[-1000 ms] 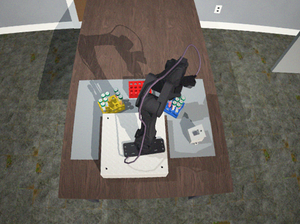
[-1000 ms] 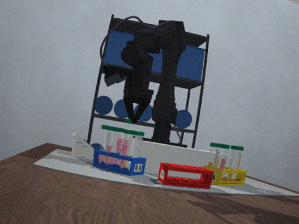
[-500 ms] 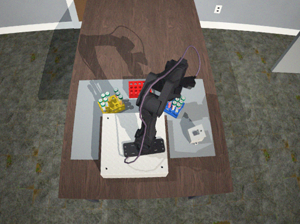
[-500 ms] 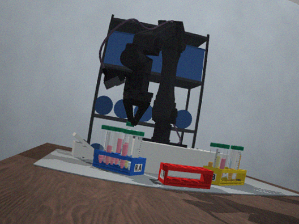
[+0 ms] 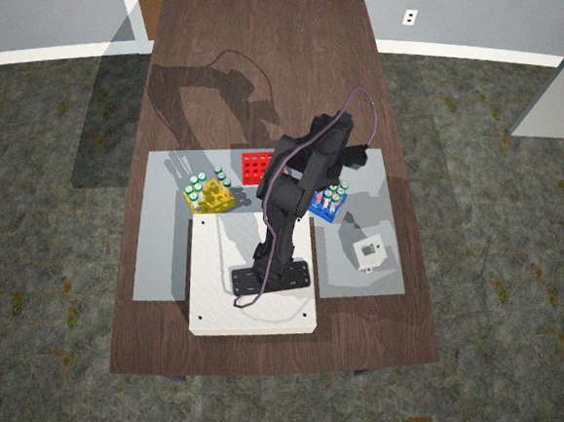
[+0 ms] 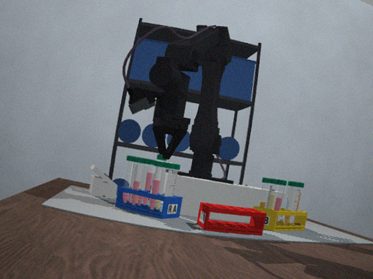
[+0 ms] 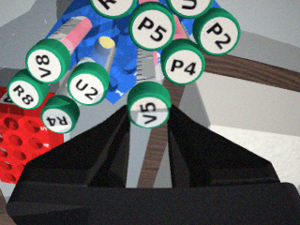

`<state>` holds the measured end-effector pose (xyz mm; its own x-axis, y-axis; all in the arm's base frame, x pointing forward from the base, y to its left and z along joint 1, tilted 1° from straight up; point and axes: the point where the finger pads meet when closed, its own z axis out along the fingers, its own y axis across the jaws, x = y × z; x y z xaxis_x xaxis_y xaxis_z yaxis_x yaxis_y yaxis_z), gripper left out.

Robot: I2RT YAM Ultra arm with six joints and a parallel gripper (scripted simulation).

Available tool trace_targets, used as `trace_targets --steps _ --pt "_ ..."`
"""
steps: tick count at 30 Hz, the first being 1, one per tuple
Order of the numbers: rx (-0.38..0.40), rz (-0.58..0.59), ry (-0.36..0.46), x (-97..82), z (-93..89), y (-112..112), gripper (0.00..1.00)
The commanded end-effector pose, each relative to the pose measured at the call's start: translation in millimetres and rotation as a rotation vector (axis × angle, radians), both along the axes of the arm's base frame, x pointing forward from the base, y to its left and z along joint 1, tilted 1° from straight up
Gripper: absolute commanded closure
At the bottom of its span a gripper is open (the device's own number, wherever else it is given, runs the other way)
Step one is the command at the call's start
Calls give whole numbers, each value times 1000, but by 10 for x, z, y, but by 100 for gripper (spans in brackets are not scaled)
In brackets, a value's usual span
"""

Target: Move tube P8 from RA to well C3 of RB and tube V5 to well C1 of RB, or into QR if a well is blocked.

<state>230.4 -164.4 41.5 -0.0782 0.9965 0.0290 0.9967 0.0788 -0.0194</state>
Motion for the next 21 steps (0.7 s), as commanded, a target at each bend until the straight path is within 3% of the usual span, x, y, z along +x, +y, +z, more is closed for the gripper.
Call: trace_targets --steps 1,2,3,9,21 --pt "-2 -1 2 -6 -68 -24 100" --pt "-2 -1 2 -6 -68 -24 100" --pt "-24 -1 -28 101 12 -103 100" --pt "1 -1 6 -13 -116 -14 100" --pt "-5 -1 -2 0 -138 -16 100"
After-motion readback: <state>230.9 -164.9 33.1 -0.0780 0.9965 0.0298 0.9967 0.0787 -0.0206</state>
